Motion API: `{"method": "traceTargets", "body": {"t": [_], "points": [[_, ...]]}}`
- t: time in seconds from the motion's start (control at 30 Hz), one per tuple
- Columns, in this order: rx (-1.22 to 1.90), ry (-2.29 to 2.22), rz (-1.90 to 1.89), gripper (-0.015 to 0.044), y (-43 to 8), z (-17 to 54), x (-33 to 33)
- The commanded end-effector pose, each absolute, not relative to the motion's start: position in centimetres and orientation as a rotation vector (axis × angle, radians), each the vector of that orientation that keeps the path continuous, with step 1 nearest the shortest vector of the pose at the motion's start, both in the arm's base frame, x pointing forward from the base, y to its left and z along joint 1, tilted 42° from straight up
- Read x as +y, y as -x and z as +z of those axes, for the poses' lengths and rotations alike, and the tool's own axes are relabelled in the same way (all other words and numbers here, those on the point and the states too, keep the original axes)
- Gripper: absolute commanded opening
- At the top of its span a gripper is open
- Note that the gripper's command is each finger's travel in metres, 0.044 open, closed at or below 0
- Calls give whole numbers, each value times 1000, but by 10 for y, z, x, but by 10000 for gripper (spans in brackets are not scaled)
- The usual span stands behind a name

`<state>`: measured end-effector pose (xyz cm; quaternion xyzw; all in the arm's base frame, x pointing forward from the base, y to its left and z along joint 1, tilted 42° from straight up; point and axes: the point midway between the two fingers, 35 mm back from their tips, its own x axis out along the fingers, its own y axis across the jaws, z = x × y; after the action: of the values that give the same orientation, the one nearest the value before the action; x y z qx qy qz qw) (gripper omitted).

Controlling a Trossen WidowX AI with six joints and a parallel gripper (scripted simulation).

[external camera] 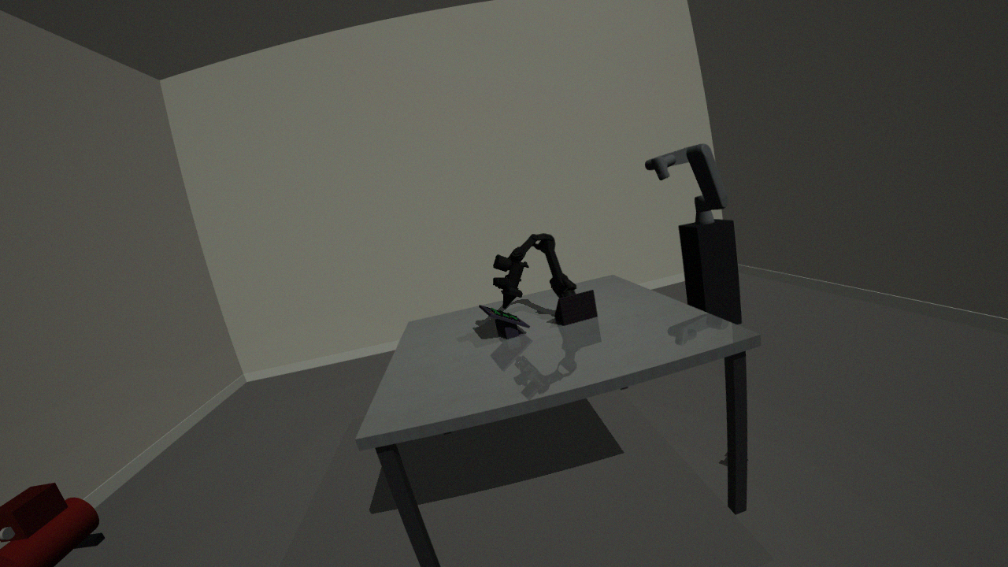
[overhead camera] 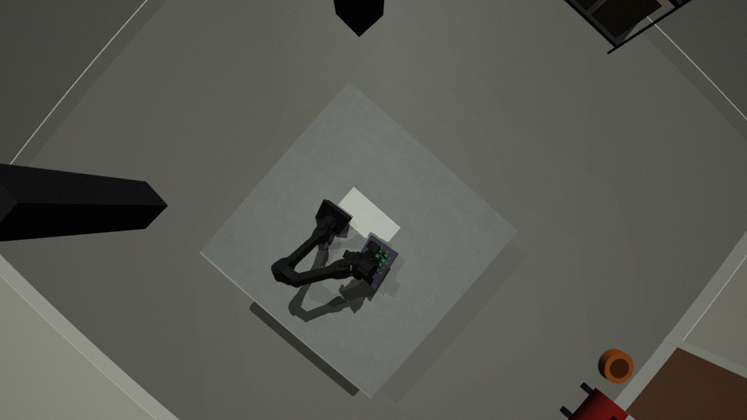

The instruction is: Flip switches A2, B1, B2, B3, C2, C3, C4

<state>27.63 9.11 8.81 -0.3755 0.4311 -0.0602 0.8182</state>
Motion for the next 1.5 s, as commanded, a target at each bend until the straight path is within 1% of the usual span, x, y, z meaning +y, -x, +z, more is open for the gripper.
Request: {"method": "traceTargets", "body": {"t": [0.0, 0.23, 1.47], "points": [[927, 805, -123, 0, -278, 83, 89], [927, 805, -123, 0, -284, 77, 85], [927, 805, -123, 0, -286, 75, 84]]}}
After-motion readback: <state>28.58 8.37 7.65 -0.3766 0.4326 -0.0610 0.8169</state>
